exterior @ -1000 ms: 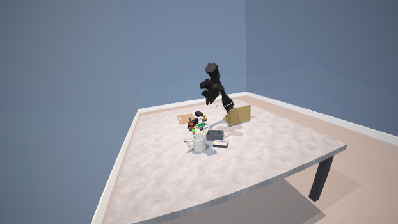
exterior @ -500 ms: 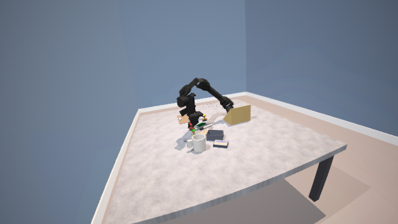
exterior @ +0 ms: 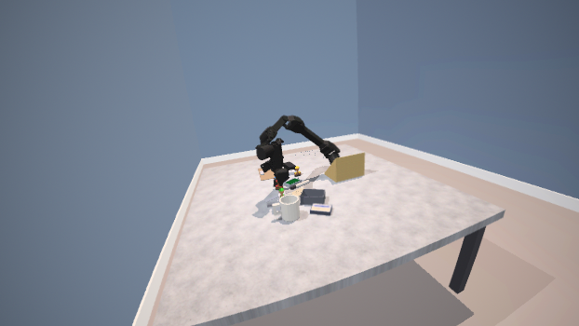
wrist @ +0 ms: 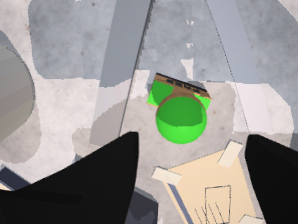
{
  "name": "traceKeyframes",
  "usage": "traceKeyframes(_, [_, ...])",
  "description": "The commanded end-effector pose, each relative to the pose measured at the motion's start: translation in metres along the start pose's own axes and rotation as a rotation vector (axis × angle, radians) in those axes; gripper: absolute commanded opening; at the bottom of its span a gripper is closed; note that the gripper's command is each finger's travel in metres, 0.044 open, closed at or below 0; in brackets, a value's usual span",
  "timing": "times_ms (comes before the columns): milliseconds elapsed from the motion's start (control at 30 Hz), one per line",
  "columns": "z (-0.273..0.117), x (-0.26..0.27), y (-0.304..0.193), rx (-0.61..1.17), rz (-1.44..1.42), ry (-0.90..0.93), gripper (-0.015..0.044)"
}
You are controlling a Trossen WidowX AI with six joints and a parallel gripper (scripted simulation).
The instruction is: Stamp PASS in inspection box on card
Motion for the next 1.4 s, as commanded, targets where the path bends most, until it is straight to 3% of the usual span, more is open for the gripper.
traceKeyframes(0, [0.010, 0.001, 0.000, 0.003, -0.008, -0.009, 0.0222])
traceKeyframes(1367, [0.064, 0.003, -0.002, 0.005, -0.001, -0.005, 0.0209])
Point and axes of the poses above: the point midway between the two fingers, 35 mm back from their tips, its own z axis out along the fingers, its own x axis across the jaws, y = z × x, the point moved 8 cm from there along -z, back along the fingers, and after that the axes turned 4 degrees about -z, right-handed, at the moved point
